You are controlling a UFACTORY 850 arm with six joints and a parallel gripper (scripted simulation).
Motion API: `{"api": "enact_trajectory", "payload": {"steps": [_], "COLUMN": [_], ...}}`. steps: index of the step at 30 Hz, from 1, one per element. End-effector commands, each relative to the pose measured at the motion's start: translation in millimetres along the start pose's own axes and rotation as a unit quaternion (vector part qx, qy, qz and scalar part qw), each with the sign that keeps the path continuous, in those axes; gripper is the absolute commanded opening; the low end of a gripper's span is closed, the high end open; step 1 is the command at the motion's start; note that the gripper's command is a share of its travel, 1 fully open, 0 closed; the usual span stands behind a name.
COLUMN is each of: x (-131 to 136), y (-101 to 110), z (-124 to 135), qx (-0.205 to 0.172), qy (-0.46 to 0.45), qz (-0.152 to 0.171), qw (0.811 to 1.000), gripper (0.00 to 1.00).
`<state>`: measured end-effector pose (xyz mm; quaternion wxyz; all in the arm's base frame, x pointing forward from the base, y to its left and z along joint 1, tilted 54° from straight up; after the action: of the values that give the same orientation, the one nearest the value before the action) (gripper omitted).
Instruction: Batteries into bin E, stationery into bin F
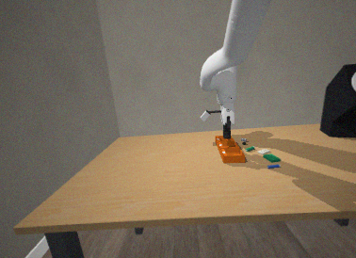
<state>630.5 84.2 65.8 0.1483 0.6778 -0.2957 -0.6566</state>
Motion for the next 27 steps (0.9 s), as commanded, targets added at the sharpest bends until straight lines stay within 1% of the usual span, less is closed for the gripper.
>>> {"api": "enact_trajectory", "payload": {"steps": [1,11,13,17,27], "x": [0,0,0,0,0], "y": [-7,-33,-33,-44,-44], "z": [0,0,0,0,0], "qx": [0.001,0.001,0.001,0.001,0.001], "qy": [0.000,0.000,0.000,0.000,0.000], "qz": [0.000,0.000,0.000,0.000,0.000], "qw": [1.000,1.000,1.000,1.000,1.000], "gripper": [0.07,0.07,0.07,0.07,0.07]}}
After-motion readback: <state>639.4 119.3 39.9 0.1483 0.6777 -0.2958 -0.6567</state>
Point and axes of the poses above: the point where the finger pads meet when closed, its own y axis back along the fingers, its own x axis across the jaws, z = x × y, the point moved 3 cm from there along y, back along the fingers, and after that the axes turned 8 degrees about -y, right-handed, at the moved point
